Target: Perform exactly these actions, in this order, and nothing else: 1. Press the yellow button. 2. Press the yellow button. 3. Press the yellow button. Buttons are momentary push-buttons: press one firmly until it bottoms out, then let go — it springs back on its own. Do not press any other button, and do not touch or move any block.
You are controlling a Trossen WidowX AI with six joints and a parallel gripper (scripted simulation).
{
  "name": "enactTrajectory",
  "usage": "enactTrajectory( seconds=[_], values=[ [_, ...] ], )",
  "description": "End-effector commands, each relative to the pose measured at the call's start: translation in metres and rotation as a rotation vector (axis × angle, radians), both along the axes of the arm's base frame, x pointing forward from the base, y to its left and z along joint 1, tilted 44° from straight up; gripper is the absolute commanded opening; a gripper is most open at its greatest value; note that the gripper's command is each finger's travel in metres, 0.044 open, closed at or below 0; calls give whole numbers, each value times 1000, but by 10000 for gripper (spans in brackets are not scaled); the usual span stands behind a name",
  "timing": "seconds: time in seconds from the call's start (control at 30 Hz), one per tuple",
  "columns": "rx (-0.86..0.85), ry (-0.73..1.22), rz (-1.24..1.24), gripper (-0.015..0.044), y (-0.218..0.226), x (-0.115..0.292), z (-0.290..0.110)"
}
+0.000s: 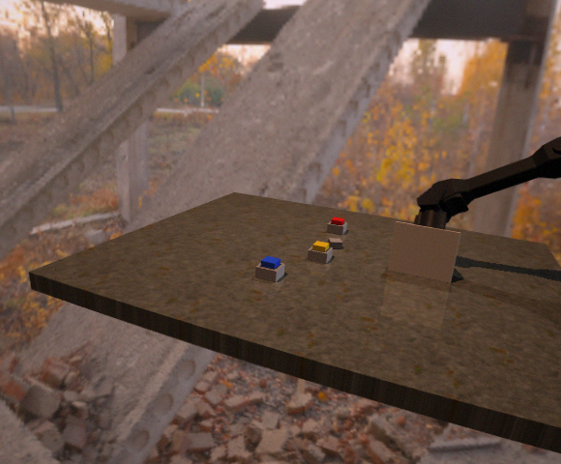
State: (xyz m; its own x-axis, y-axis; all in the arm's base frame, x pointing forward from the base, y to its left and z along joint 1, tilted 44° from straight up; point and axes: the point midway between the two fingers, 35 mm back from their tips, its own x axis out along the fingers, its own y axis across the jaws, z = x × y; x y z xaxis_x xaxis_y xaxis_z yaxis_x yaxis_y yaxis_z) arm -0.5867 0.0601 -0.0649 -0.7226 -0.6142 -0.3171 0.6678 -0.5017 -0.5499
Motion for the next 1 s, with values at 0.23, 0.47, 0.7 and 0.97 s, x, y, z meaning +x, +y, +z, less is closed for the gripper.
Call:
enactTrajectory(
  seconds=[0.23, 0.47, 0.7, 0.97],
  values=[
    [-135, -268, -414, 400, 136, 41, -6],
    [-338, -525, -889, 400, 264, 133, -14],
    [-587, -737, -1367, 400, 350, 262, -20],
    [-918, -949, -1931, 400, 385, 435, -23]
  ],
)
